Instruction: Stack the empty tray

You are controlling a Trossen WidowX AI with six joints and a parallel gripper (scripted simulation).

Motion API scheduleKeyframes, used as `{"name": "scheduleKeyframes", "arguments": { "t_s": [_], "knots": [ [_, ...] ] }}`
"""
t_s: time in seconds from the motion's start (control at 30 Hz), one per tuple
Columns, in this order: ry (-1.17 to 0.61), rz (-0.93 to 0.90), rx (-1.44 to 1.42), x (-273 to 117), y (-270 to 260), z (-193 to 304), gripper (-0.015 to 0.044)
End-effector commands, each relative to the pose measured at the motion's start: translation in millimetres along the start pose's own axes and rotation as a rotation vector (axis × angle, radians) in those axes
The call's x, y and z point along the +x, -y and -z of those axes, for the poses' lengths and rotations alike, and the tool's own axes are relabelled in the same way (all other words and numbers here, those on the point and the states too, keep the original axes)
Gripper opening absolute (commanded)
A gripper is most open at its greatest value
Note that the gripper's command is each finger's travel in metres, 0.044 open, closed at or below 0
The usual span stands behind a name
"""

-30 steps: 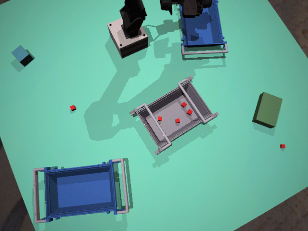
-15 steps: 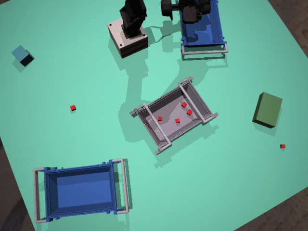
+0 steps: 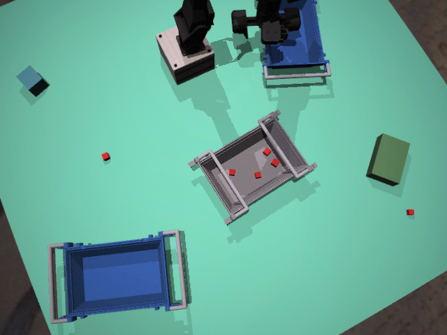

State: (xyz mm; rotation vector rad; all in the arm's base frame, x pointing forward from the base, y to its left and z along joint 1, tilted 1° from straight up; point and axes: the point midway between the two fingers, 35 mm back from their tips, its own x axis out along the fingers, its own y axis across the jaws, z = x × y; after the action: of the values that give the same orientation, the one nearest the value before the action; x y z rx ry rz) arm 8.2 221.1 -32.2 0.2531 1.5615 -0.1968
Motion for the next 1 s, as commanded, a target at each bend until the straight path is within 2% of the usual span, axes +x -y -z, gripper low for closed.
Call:
{"name": "scheduleKeyframes", "arguments": {
  "t_s": [0.0, 0.43, 0.97],
  "knots": [
    [0.004, -0.001, 0.004, 2.5, 0.7, -0.8, 0.0425],
    [0.004, -0.001, 0.004, 2.5, 0.7, -0.8, 0.0235],
    [0.004, -0.001, 0.004, 2.5, 0.7, -0.8, 0.0128]
  ]
}}
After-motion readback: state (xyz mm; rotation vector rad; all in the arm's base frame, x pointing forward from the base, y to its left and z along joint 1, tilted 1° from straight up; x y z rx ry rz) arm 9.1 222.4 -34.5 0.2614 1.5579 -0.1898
